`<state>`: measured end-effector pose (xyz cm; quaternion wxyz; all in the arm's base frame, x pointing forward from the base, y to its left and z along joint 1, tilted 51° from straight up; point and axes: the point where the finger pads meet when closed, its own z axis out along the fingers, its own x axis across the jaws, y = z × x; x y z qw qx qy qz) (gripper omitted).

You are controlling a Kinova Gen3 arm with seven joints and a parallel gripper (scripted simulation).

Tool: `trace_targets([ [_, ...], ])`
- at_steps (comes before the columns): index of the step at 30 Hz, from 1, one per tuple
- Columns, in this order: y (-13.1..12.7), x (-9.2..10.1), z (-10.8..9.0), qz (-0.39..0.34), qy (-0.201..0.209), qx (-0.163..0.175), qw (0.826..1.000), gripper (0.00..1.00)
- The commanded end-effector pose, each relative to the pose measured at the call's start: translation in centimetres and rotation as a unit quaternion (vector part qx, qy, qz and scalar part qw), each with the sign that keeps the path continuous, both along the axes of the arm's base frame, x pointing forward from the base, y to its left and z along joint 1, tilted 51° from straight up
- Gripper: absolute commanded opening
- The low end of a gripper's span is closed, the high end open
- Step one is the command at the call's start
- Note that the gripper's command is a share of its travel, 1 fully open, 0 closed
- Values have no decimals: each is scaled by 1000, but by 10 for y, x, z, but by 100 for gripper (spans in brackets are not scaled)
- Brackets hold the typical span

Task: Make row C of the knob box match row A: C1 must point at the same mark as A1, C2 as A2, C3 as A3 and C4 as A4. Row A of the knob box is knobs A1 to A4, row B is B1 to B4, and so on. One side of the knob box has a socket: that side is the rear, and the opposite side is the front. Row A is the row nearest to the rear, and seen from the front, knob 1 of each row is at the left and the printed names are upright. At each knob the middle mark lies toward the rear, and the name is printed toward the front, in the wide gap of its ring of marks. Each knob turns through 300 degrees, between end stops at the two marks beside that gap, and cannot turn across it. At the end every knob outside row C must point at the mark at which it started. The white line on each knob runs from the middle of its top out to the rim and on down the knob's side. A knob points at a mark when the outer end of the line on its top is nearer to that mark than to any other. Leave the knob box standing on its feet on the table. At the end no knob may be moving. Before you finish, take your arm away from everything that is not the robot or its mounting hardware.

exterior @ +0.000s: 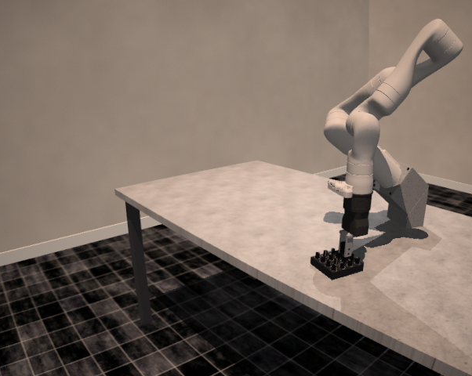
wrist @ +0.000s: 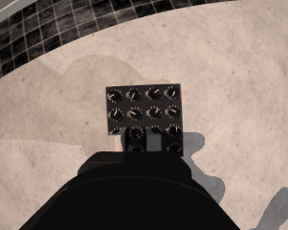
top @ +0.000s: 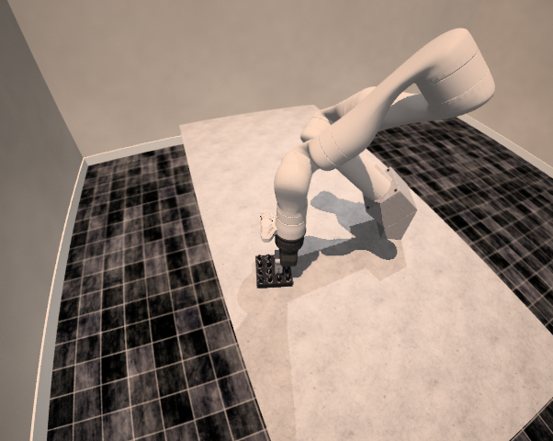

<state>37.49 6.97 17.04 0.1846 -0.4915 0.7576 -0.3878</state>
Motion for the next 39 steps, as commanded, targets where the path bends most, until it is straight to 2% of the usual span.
trace_targets([
  [1, 0, 1, 1, 2, 0, -3, 1000, 46],
  [39, -7, 10, -8, 0, 1, -3, 1000, 46],
])
